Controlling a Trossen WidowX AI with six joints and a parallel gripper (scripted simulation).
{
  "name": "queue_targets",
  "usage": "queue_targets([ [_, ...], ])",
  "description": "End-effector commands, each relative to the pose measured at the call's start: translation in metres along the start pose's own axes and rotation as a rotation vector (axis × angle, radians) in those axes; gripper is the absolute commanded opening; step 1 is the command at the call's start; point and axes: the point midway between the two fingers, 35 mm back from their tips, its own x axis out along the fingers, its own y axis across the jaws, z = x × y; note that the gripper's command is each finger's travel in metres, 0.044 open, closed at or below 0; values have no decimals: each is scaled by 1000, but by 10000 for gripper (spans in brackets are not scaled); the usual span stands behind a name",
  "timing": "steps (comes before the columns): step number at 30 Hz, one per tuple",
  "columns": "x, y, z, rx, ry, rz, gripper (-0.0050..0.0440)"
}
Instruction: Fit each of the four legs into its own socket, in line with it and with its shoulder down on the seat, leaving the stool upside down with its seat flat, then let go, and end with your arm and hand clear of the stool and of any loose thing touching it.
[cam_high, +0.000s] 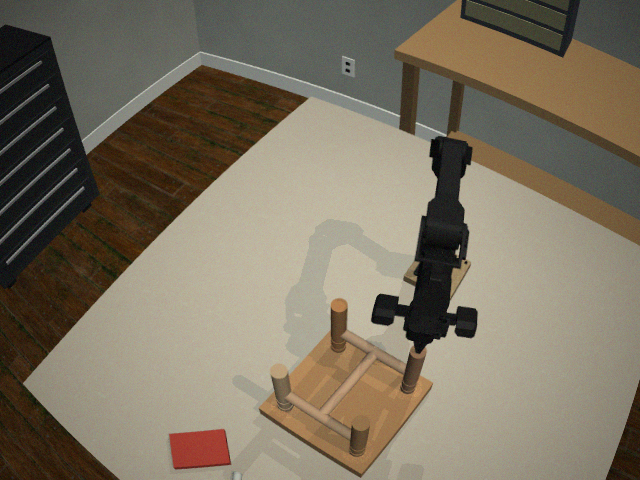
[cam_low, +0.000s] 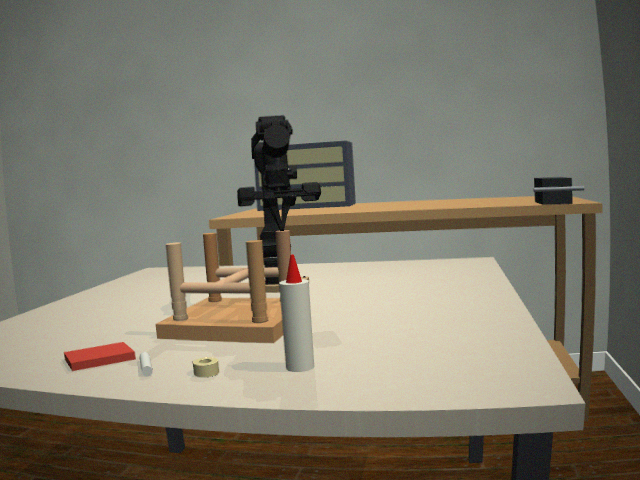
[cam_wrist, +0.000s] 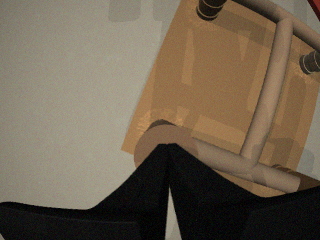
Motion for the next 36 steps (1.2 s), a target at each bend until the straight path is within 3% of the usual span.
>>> queue_targets([
  [1,27,-1,-14,4,91,-7,0],
  [36,-10,0,4,1,29,-2,0],
])
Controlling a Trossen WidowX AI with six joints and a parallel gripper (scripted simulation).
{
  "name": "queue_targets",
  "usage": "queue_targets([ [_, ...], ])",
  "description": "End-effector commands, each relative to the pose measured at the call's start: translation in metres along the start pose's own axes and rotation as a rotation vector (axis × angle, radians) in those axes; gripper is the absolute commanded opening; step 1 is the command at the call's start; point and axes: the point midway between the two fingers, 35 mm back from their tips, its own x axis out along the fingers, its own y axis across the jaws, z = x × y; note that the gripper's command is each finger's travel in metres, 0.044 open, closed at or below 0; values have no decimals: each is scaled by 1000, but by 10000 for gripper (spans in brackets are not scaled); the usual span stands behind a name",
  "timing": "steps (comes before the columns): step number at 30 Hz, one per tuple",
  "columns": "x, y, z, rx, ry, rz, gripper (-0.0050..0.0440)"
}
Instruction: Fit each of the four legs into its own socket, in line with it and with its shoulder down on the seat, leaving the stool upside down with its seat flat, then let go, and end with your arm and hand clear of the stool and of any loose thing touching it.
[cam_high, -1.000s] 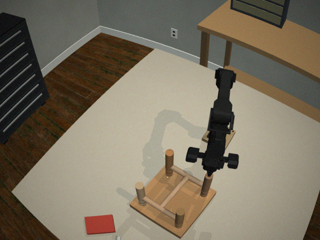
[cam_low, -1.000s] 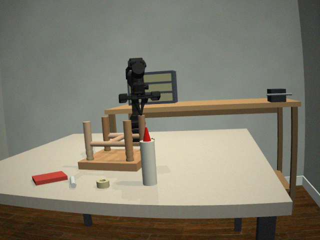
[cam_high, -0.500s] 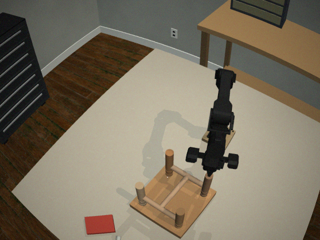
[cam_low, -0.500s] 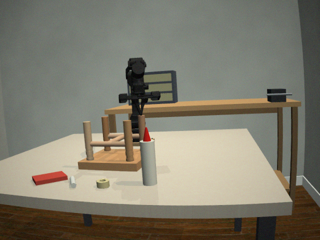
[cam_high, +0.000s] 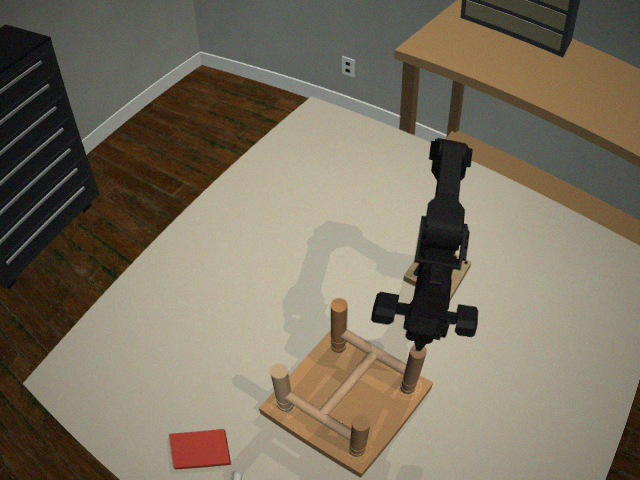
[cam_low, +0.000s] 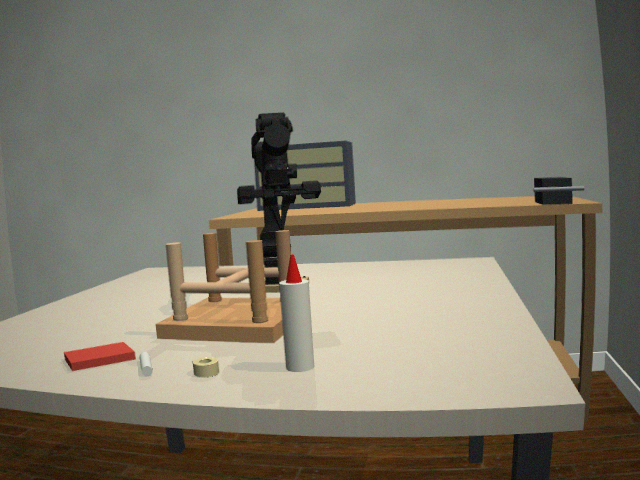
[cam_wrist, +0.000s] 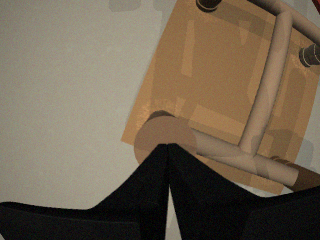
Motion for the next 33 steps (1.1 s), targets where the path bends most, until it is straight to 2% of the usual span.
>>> queue_targets([
  [1,-8,0,5,1,-18,-1,0],
  [10,-22,0,10,0,-41,0,0],
  [18,-25,0,11,0,-44,1,0],
  [20,-19,-1,13,4,-35,-1,0],
  [27,-10,-23,79,67,-112,-20,0],
  [29,-10,-23,79,67,-112,-20,0],
  [33,1,-43,122,109,-166,-36,0],
])
